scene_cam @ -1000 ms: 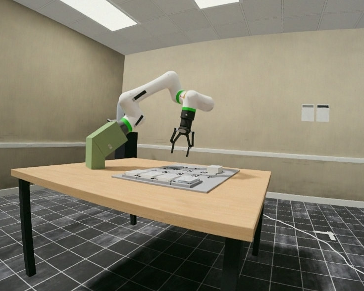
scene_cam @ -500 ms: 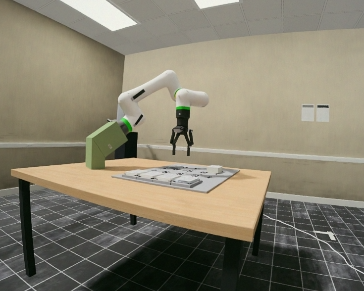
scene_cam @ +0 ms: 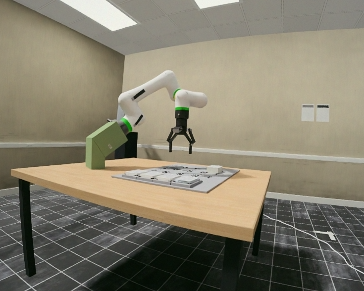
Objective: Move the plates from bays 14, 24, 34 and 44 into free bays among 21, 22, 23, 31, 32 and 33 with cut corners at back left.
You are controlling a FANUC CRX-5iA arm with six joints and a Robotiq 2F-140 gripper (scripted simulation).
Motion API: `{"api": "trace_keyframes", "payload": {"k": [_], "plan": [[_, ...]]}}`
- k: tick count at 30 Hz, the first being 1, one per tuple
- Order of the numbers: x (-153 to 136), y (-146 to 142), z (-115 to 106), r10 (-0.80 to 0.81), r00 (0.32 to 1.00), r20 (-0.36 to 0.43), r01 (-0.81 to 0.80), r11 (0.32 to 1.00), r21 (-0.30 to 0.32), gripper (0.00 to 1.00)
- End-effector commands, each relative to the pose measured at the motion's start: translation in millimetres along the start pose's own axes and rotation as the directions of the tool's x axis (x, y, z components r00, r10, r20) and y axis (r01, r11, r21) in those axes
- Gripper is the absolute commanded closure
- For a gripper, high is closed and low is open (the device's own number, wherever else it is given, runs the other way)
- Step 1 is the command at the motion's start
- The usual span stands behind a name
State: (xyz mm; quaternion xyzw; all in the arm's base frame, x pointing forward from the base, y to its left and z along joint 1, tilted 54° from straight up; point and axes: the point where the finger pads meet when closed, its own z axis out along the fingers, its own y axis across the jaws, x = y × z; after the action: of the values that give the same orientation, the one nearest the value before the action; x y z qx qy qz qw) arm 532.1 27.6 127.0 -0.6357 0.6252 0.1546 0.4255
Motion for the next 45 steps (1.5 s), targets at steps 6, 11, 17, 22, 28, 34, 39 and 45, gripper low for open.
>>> {"api": "trace_keyframes", "payload": {"k": [6, 11, 17, 22, 28, 34, 39, 45], "plan": [[-19, 16, 0, 0.0, 1.0, -0.002, 0.0, 1.0, 0.001, 0.0], [-35, 29, 0, 0.0, 1.0, -0.002, 0.0, 1.0, 0.001, 0.0], [-47, 39, 0, 0.0, 1.0, -0.002, 0.0, 1.0, 0.001, 0.0], [-62, 52, 0, 0.0, 1.0, -0.002, 0.0, 1.0, 0.001, 0.0], [-81, 67, 1, 0.0, 1.0, -0.002, 0.0, 1.0, 0.001, 0.0], [-93, 77, 1, 0.0, 1.0, -0.002, 0.0, 1.0, 0.001, 0.0], [-109, 90, 2, 0.0, 1.0, -0.002, 0.0, 1.0, 0.001, 0.0], [-127, 105, 2, 0.0, 1.0, -0.002, 0.0, 1.0, 0.001, 0.0]]}}
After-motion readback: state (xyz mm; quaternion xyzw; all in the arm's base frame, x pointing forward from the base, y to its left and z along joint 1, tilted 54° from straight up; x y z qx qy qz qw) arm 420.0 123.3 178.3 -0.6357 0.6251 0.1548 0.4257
